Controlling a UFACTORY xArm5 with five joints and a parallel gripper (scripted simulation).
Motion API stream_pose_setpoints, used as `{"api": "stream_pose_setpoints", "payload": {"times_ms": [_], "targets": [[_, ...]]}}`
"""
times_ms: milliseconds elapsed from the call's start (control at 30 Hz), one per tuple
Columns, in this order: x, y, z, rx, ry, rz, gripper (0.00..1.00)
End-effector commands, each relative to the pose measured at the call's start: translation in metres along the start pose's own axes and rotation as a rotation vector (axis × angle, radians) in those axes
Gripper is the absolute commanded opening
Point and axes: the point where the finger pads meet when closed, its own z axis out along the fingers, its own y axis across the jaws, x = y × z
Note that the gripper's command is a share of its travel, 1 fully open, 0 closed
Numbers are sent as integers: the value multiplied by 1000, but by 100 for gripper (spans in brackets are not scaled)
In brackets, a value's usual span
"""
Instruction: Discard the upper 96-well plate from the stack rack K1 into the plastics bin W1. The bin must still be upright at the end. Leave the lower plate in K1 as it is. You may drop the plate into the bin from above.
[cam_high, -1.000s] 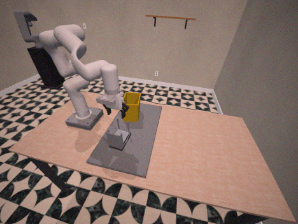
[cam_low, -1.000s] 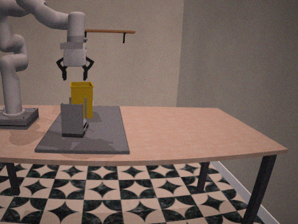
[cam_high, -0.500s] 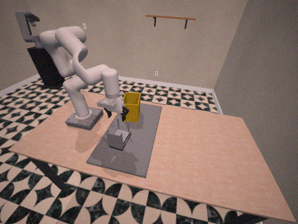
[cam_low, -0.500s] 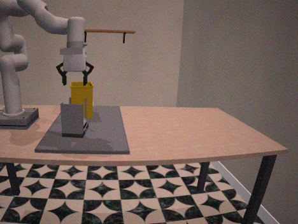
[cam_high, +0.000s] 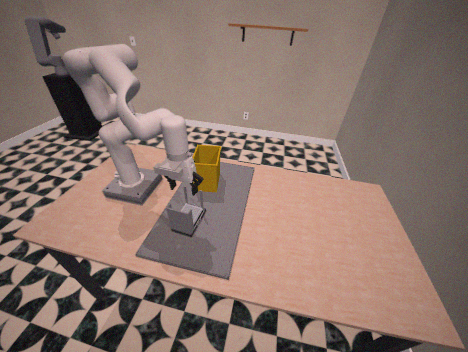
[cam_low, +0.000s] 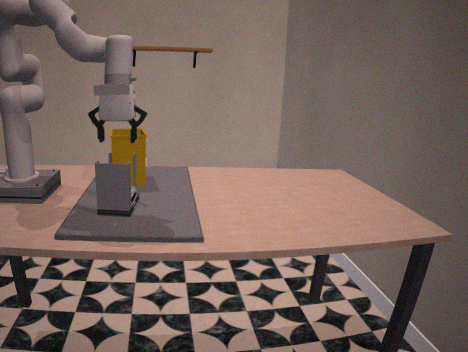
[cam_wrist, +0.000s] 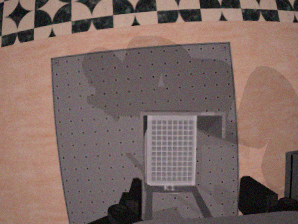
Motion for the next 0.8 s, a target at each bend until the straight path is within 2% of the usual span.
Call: {"api": "stream_pose_setpoints", "payload": {"times_ms": [0, 767], "targets": [[1, -2, 4, 5, 1, 0, 100], [1, -1, 39, 5, 1, 0, 100]]}}
